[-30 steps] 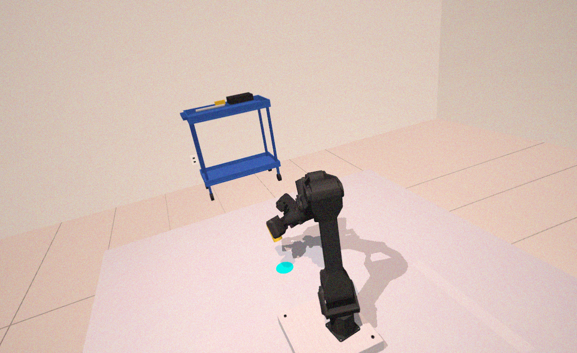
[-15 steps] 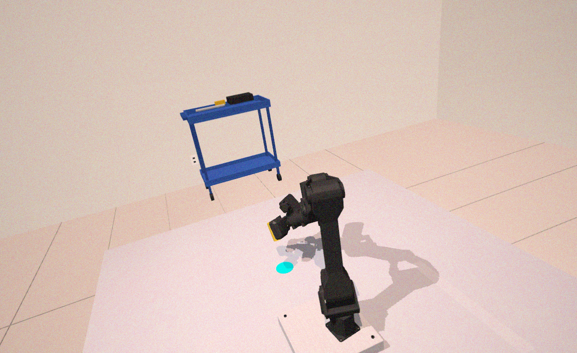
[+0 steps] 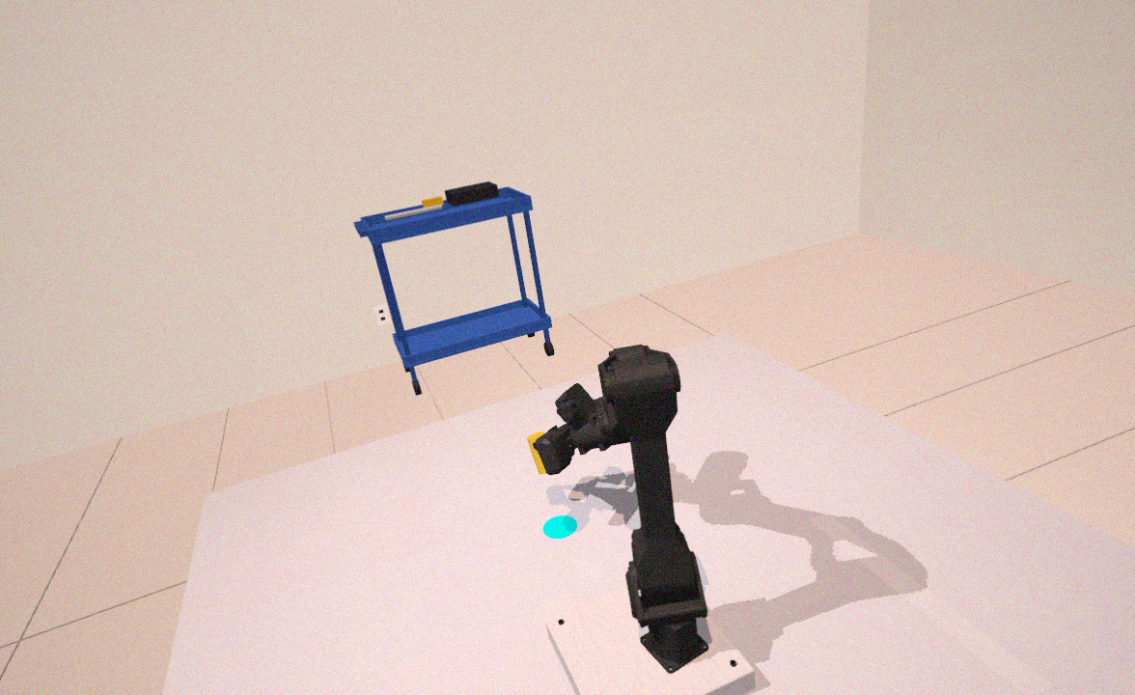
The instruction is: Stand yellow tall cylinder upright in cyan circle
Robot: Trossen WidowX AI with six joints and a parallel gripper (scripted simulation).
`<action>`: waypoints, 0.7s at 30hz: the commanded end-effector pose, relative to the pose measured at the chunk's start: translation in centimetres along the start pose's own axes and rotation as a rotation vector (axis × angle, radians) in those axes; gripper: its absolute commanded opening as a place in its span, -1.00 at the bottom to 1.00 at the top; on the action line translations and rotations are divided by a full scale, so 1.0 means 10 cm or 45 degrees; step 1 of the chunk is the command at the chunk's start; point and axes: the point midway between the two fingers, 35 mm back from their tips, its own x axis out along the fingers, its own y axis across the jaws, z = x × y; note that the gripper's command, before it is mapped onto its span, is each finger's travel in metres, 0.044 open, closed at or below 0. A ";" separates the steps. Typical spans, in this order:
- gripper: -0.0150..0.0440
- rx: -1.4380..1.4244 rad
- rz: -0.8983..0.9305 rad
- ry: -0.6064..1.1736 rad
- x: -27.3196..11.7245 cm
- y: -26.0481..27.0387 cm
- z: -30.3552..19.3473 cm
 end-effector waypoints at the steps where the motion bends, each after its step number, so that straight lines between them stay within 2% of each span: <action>1: -0.14 -0.016 0.012 -0.039 -0.05 0.03 0.03; 21: -0.14 -0.069 0.054 -0.153 -0.20 0.15 0.02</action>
